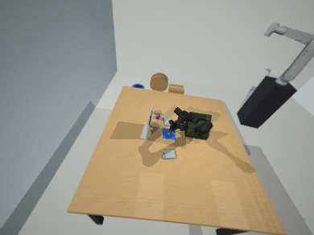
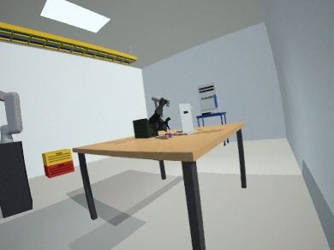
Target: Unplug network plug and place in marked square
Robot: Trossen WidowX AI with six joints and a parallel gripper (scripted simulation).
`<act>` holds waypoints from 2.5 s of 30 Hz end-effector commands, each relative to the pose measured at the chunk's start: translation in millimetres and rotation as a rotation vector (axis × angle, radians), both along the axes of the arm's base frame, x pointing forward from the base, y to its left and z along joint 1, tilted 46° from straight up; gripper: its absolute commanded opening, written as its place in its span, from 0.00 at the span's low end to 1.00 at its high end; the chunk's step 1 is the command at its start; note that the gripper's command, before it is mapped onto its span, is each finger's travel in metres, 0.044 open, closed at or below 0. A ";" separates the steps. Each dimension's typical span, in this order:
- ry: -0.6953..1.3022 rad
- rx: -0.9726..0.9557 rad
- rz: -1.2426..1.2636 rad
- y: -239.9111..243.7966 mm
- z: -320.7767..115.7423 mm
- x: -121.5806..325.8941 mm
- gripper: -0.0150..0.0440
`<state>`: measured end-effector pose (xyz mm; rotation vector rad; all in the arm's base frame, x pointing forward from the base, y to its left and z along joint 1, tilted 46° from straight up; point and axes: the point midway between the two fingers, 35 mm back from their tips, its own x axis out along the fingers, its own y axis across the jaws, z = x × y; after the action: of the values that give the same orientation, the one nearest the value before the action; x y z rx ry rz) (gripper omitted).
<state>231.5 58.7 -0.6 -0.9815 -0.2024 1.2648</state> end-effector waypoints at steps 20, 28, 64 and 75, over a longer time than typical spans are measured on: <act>-0.002 -0.009 -0.002 -15.5 9.7 4.9 0.52; -0.001 -0.012 -0.003 -21.1 13.7 6.0 0.52; 0.000 -0.011 -0.001 -45.6 38.1 7.9 0.52; -0.002 -0.006 0.000 -52.8 47.6 7.6 0.52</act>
<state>239.2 8.4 44.0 -0.9829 -0.1985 1.2610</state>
